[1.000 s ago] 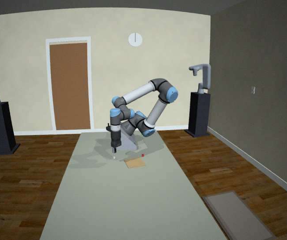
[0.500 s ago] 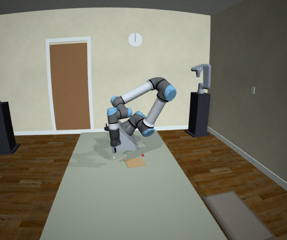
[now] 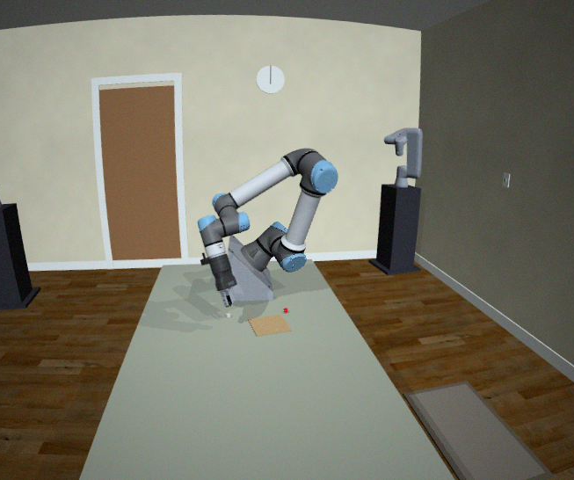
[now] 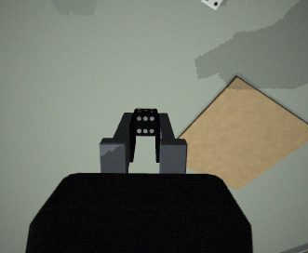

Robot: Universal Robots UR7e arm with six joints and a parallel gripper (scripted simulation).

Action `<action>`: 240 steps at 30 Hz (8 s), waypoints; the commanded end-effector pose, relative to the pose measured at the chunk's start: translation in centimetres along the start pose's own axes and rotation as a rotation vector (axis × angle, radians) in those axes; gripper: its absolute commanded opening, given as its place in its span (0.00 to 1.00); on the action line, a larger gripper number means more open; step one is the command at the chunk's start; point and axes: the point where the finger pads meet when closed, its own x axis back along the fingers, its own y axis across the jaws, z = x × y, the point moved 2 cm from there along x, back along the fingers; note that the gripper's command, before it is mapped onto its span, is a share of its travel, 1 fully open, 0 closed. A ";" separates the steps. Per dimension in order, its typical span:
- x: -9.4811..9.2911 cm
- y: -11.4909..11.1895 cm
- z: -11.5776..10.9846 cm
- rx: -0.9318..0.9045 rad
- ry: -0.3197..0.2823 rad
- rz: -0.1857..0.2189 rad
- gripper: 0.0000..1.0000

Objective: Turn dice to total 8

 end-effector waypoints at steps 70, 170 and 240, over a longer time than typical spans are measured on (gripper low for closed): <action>-7.4 0.4 5.5 0.001 -0.648 -0.031 0.34; -8.5 0.5 6.0 0.001 -0.648 -0.031 0.34; -8.1 0.5 6.3 0.001 -0.648 -0.031 0.64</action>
